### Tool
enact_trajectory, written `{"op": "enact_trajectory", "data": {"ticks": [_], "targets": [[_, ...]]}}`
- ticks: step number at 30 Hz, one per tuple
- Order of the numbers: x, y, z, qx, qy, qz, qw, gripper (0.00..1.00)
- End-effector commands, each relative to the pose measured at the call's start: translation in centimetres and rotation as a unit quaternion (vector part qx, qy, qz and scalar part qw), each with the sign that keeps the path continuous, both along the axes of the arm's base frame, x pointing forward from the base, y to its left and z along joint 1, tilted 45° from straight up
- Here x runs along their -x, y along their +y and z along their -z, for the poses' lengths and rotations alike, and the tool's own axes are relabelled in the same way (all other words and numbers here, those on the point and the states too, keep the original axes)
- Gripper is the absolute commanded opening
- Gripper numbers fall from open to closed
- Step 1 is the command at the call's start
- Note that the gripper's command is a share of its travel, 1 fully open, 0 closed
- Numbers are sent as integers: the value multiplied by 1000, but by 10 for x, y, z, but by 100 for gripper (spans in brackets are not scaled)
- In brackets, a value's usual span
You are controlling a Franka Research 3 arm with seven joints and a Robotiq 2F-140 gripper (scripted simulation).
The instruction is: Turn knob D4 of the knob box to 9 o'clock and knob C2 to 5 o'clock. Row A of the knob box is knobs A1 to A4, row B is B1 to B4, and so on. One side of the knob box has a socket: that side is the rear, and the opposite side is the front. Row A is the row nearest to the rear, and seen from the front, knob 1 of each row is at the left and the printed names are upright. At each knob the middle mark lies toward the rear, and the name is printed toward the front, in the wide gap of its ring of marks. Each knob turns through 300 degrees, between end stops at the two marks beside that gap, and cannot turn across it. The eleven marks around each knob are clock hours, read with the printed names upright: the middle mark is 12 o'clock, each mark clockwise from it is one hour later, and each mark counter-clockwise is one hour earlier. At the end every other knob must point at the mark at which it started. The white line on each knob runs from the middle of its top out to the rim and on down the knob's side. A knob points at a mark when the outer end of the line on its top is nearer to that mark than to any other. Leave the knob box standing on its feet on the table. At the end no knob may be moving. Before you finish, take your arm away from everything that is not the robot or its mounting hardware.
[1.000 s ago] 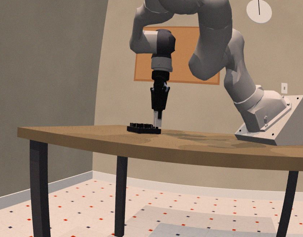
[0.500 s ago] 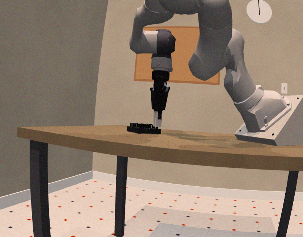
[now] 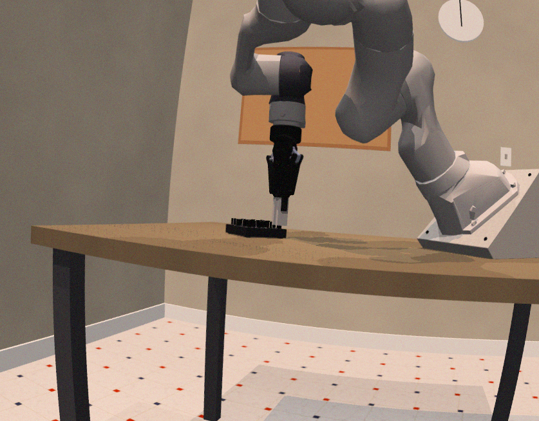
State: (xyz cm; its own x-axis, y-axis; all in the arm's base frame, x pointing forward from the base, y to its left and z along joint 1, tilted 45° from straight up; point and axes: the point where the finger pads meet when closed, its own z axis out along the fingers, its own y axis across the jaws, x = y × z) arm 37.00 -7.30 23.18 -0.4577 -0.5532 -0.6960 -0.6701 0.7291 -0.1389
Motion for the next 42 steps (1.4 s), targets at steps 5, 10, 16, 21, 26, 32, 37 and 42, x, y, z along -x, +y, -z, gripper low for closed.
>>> {"op": "enact_trajectory", "data": {"ticks": [5, 10, 16, 21, 26, 32, 37, 42], "targets": [[0, 0, 1, 34, -24, -42, 998, 5], [0, 0, 1, 58, -40, -71, 995, 5], [0, 0, 1, 80, -56, -98, 990, 5], [0, 0, 1, 109, -75, -132, 982, 5], [0, 0, 1, 131, -91, -160, 974, 5], [0, 0, 1, 156, -108, -189, 964, 5], [0, 0, 1, 177, -123, -215, 952, 5], [0, 0, 1, 199, -138, -241, 940, 5]]}}
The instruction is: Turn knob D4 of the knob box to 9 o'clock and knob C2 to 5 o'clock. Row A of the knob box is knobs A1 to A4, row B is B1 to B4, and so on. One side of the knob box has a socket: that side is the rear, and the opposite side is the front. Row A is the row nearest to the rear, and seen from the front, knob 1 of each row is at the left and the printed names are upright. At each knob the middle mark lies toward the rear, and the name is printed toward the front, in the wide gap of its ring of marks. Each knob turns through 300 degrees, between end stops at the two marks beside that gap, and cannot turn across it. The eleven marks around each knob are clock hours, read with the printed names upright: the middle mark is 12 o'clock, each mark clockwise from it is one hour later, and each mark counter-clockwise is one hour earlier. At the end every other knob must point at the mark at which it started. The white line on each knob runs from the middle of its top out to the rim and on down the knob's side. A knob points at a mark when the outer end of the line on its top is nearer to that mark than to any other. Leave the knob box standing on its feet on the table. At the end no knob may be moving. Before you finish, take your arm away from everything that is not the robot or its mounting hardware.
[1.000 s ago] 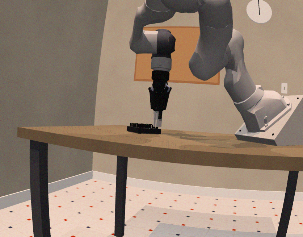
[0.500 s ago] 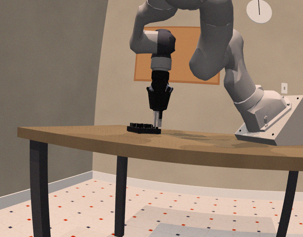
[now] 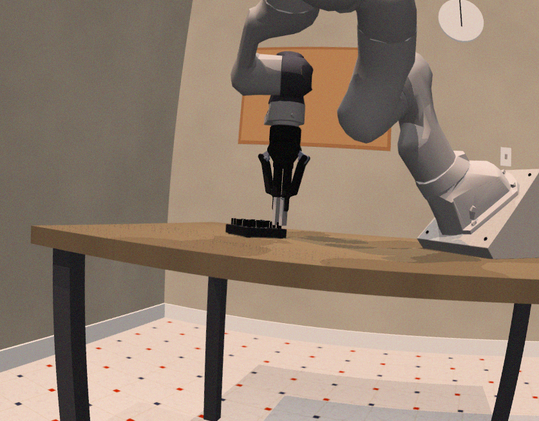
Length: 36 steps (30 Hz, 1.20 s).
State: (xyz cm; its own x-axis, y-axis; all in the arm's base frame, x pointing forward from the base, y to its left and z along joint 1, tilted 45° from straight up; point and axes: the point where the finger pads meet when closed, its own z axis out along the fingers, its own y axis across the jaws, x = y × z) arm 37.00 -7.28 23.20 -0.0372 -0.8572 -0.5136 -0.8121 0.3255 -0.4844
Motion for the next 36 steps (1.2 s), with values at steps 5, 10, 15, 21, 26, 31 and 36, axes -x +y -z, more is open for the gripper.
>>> {"op": "enact_trajectory", "data": {"ticks": [5, 10, 15, 21, 26, 31, 36], "targets": [[0, 0, 1, 55, -42, -71, 995, 5], [0, 0, 1, 82, -60, -103, 989, 5], [0, 0, 1, 104, -75, -131, 983, 5], [0, 0, 1, 122, -88, -153, 977, 5], [0, 0, 1, 151, -108, -188, 965, 5], [0, 0, 1, 173, -123, -214, 953, 5], [0, 0, 1, 195, -138, -241, 941, 5]]}}
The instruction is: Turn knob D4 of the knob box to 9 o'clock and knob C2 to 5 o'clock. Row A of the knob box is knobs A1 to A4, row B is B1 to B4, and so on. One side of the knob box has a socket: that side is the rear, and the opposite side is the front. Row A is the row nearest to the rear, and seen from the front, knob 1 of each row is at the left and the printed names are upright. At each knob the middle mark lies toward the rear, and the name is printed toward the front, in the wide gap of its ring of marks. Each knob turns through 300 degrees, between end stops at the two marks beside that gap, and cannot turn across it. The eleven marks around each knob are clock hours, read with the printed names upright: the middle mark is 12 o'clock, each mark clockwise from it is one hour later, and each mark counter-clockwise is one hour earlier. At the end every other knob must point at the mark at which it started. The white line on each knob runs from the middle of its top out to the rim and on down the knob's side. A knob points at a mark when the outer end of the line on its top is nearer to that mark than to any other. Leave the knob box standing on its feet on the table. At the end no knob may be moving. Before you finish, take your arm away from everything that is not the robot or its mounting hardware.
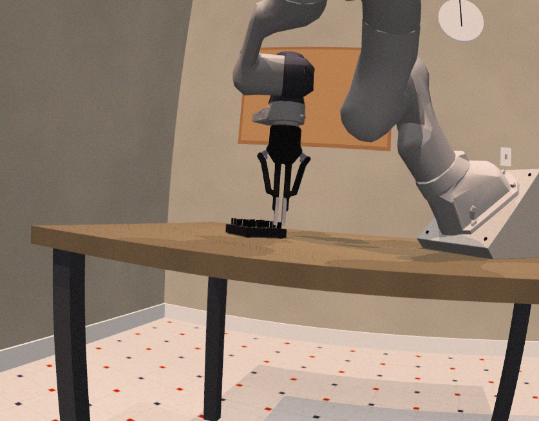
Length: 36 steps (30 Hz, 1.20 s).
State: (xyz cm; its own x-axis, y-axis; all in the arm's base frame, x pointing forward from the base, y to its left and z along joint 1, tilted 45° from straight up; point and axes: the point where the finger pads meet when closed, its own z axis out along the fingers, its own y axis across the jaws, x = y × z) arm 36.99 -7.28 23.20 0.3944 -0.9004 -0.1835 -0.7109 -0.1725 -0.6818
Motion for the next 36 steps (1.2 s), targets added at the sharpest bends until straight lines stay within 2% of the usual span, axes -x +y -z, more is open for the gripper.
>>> {"op": "enact_trajectory", "data": {"ticks": [1, 17, 36], "targets": [[0, 0, 1, 38, -30, -51, 998, 5], [0, 0, 1, 111, -80, -138, 981, 5], [0, 0, 1, 139, -99, -173, 970, 5]]}}
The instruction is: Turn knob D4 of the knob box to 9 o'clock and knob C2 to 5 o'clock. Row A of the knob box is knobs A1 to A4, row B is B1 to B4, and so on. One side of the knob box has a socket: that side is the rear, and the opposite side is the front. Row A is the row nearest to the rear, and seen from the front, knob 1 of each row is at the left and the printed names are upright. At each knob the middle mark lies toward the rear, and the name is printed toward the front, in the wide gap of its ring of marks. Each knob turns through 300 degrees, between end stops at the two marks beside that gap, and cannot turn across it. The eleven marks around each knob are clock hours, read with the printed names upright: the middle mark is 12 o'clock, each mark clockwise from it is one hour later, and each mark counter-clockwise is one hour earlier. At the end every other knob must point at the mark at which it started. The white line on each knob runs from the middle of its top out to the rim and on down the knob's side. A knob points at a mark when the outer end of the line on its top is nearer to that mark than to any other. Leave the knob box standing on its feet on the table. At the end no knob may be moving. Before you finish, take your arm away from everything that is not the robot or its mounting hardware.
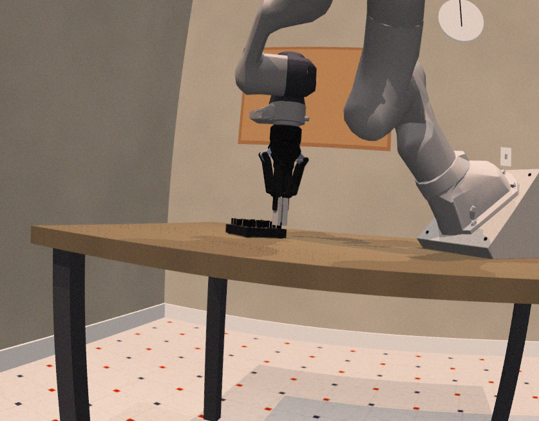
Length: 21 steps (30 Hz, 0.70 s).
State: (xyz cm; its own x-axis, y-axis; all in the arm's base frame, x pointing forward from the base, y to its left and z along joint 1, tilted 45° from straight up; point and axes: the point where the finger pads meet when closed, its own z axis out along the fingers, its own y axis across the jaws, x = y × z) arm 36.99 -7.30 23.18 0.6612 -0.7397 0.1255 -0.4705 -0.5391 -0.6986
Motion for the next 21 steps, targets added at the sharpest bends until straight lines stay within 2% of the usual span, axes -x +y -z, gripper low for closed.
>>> {"op": "enact_trajectory", "data": {"ticks": [1, 20, 21], "targets": [[0, 0, 1, 14, -10, -19, 1000, 5], [0, 0, 1, 16, -11, -20, 1000, 5], [0, 0, 1, 16, -11, -20, 1000, 12]]}}
